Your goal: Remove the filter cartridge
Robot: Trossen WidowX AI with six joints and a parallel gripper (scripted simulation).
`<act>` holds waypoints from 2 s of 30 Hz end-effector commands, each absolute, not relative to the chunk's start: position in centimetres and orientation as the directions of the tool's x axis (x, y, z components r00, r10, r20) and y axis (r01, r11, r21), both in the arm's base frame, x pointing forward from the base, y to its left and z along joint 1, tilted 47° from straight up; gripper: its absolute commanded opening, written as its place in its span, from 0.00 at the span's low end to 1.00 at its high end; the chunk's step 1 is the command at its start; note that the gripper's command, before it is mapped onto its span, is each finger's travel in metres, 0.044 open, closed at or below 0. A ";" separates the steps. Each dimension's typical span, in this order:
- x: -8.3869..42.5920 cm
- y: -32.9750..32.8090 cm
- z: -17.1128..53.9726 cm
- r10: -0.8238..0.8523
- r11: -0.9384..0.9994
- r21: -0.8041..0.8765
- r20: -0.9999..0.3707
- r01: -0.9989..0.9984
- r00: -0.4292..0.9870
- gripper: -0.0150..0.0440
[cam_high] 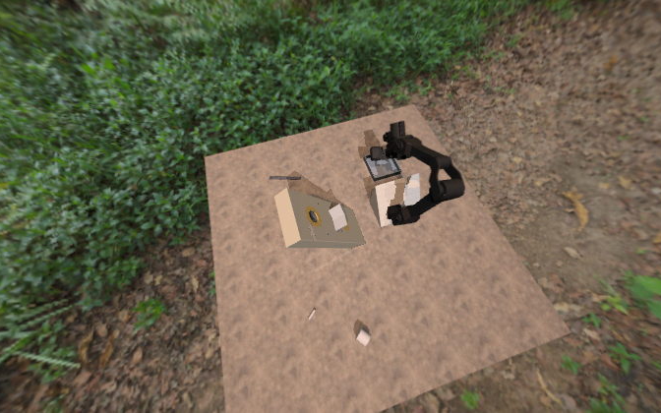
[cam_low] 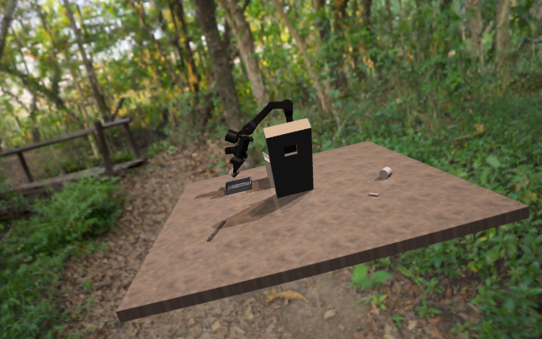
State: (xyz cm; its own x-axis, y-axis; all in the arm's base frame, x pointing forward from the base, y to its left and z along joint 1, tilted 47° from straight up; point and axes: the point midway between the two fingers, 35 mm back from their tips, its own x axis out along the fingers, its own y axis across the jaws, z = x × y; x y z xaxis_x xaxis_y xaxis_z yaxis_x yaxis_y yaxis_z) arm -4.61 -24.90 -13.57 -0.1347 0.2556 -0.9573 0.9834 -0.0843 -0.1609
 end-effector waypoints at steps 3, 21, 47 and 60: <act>-4.9 -22.6 -15.6 0.265 -0.080 -0.166 -0.954 0.983 -0.140 0.25; -4.9 -20.7 -16.9 0.277 -0.084 -0.162 -0.952 0.983 -0.133 0.74; -4.6 -25.4 -12.6 0.268 -0.080 -0.165 -0.954 0.983 -0.138 1.00; -4.6 -25.4 -12.6 0.268 -0.080 -0.165 -0.954 0.983 -0.138 1.00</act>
State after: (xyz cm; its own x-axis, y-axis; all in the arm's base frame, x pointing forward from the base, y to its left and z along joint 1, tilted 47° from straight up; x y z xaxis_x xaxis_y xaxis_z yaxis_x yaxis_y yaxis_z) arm -4.58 -25.46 -12.61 -0.1382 0.2674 -0.9536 0.9830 -0.0804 -0.1650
